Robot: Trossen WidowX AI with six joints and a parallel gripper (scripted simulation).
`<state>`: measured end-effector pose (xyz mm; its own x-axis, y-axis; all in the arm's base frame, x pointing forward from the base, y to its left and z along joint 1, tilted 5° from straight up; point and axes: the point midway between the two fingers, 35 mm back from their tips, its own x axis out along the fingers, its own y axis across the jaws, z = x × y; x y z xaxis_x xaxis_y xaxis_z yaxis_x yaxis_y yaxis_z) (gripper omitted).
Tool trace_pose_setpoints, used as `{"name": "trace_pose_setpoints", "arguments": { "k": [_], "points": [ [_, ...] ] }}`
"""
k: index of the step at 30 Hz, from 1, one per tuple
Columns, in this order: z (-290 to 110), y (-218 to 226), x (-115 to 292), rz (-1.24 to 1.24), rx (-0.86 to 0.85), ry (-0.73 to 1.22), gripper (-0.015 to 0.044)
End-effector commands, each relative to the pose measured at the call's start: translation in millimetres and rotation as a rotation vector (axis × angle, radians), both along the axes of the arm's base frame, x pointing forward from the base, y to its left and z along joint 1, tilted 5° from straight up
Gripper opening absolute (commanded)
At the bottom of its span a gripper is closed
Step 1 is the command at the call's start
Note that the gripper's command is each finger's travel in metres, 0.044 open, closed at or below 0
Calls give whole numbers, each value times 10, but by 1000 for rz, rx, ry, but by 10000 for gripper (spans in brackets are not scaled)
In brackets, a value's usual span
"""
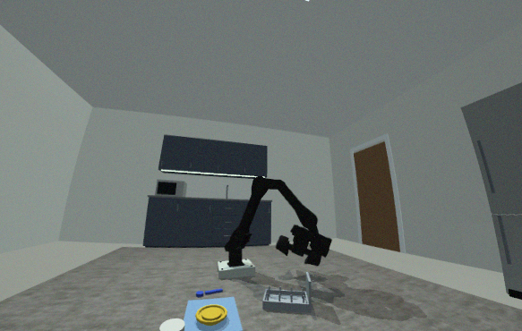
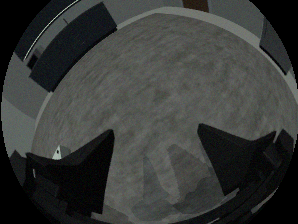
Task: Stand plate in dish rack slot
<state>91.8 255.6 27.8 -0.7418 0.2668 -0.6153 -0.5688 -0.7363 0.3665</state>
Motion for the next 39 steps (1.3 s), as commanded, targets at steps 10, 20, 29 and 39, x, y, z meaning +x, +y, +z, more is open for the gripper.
{"name": "trace_pose_setpoints", "arguments": {
  "k": [10, 20, 29, 39],
  "points": [
    [152, -200, 671, -282, -174, -67, 400],
    [247, -422, 1054, -495, -294, -89, 400],
    [362, -695, 1415, -714, -420, -104, 400],
    [534, -1153, 1836, -991, -584, -115, 400]
  ]
}}
